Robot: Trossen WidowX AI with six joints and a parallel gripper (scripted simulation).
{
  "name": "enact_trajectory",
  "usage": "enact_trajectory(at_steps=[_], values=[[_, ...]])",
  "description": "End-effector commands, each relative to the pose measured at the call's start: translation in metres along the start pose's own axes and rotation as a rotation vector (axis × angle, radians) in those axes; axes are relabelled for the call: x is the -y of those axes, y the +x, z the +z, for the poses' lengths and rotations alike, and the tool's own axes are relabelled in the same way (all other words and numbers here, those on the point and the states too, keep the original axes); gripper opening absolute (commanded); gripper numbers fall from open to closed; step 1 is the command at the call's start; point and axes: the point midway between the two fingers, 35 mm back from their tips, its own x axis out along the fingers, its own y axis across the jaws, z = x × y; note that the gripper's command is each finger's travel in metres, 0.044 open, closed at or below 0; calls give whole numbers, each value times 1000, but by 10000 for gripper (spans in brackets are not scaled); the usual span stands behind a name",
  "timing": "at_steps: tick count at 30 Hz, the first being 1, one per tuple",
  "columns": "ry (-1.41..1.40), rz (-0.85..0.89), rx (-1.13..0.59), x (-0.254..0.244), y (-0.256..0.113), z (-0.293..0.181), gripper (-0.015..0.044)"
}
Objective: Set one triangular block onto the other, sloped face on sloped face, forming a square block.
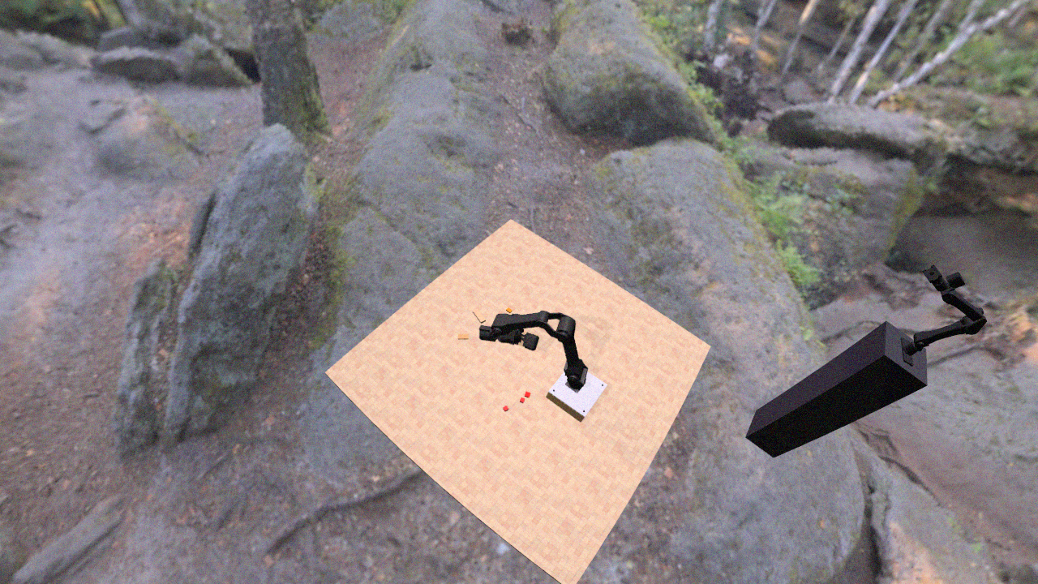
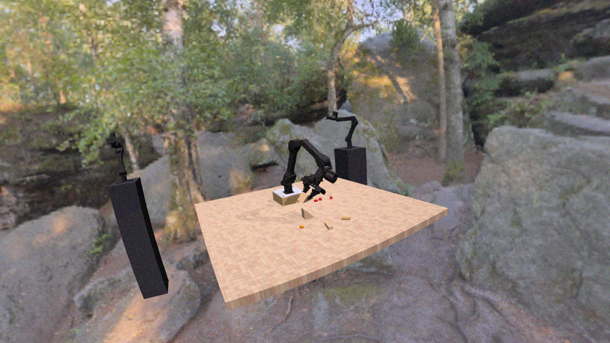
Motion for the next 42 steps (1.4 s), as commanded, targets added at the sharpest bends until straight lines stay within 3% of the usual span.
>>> enact_trajectory(at_steps=[1,21,42], values=[[-121,4,-38,2,1,2,0],[-707,80,-185,5,7,4,0],[-1313,281,-264,7,9,8,0]])
